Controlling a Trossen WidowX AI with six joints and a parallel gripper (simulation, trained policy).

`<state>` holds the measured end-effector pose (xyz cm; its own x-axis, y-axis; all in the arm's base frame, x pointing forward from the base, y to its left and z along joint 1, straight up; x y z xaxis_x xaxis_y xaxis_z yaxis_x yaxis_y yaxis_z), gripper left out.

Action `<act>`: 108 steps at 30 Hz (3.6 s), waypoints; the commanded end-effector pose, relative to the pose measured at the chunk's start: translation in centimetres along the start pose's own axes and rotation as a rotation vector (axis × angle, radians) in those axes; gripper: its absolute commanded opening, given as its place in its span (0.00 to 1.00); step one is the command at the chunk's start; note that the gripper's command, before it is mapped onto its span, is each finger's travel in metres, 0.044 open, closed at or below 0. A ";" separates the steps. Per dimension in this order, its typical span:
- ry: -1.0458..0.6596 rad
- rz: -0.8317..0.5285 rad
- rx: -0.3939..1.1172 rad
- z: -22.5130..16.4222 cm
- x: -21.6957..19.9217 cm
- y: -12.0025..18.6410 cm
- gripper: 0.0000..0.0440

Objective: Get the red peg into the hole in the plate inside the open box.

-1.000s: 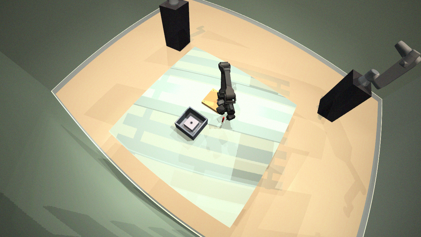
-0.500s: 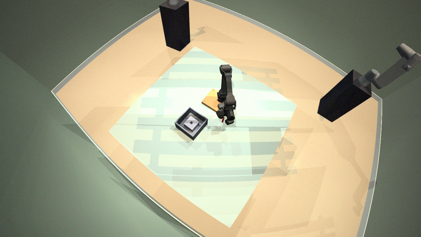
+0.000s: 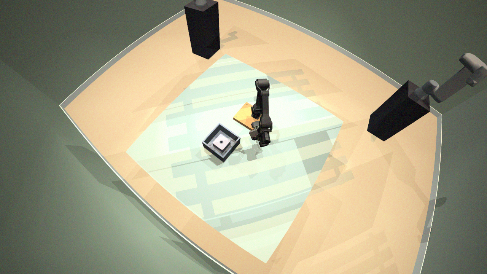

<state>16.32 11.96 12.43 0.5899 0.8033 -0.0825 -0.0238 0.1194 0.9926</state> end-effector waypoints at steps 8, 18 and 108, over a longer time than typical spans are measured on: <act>-0.003 -0.019 -0.087 1.1 0.1 1.8 0.00; -0.009 -0.002 -0.171 2.5 -0.5 6.0 0.00; -0.097 0.177 -0.148 31.1 -2.5 7.0 1.00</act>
<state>37.86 -8.43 20.28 0.6762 0.7367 -0.0009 -0.1269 0.1176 0.9849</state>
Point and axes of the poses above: the point midway between the two fingers, 35 mm back from their tips, its own y axis back along the fingers, its own x axis across the jaws, z = x × y, the point moved 10 cm from there along y, back along the fingers, and after that the axes turned 2 degrees about y, right-handed, at the moved point
